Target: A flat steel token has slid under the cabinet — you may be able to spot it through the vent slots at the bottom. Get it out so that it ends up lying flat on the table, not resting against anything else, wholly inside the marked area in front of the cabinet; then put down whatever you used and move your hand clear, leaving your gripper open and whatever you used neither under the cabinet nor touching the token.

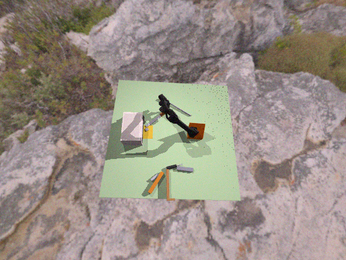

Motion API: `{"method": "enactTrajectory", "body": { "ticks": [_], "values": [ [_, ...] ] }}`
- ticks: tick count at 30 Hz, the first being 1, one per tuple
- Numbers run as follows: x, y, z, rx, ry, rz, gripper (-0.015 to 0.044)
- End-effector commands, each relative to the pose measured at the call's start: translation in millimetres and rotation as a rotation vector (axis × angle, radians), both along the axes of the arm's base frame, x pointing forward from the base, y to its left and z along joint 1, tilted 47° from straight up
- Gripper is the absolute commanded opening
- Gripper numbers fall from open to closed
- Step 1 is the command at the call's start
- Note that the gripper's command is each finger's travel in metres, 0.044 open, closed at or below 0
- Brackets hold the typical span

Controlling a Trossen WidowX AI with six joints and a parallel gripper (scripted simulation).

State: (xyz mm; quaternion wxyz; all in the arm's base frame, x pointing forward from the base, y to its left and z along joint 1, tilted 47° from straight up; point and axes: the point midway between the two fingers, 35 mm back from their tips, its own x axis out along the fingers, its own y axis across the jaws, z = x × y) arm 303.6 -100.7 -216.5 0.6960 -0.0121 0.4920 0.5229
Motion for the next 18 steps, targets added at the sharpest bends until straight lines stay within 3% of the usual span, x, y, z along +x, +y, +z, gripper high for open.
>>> {"method": "enactTrajectory", "body": {
  "ticks": [1, 18],
  "values": [
    [0.3, -0.6, -0.4, -0.002, 0.014, -0.015, 0.0000],
    [-14.5, -14.2, -9.2, 0.001, 0.000, -0.002, 0.0000]
  ]
}}
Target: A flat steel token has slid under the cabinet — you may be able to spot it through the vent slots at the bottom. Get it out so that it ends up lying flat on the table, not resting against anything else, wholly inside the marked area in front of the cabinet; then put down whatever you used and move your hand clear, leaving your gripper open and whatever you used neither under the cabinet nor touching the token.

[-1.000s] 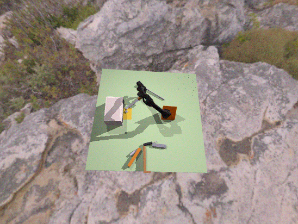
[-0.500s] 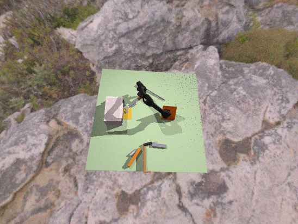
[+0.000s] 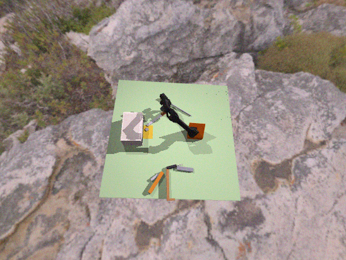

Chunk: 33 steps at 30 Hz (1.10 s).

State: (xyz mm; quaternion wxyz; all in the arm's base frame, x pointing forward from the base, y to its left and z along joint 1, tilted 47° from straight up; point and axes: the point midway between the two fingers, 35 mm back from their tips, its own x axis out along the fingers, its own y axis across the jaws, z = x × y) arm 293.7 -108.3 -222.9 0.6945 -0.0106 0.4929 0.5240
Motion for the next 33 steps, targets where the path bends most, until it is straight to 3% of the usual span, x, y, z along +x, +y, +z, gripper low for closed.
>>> {"method": "enactTrajectory", "body": {
  "ticks": [1, 20, 33],
  "values": [
    [-5.9, -7.7, -3.7, -0.001, -0.004, -0.004, 0.0000],
    [-29.7, -26.9, -22.6, -0.002, -0.004, -0.003, 0.0000],
    [-27.0, -23.2, -18.2, 0.000, 0.004, 0.000, 0.0341]
  ]
}}
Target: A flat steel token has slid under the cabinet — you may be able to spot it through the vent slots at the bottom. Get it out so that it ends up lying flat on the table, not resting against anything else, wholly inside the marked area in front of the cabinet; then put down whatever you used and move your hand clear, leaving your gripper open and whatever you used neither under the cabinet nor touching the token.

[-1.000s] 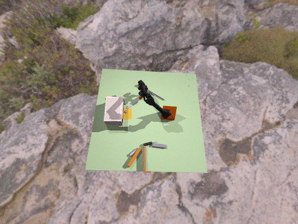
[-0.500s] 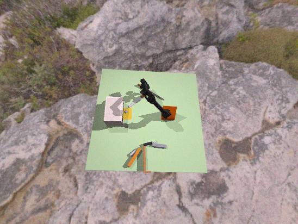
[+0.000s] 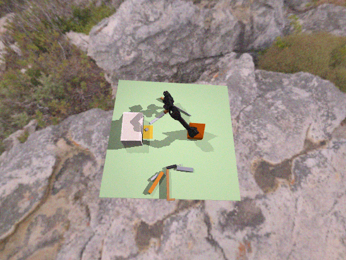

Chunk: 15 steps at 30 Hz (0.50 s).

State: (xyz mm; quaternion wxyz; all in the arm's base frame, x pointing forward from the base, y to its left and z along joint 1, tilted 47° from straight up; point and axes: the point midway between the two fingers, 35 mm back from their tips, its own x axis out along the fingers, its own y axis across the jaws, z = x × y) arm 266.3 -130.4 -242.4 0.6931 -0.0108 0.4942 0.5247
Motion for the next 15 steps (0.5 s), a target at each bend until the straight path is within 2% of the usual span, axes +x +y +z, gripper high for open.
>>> {"method": "enactTrajectory", "body": {
  "ticks": [1, 4, 10, 15],
  "values": [
    [1.0, -4.3, 3.9, 0.001, 0.001, -0.003, 0.0368],
    [3.6, -22.7, 19.5, -0.002, -0.001, -0.004, 0.0440],
    [2.7, -71.4, 67.9, -0.005, -0.004, -0.007, 0.0440],
    [4.9, -65.1, 59.6, -0.009, -0.009, -0.019, 0.0440]
  ]
}}
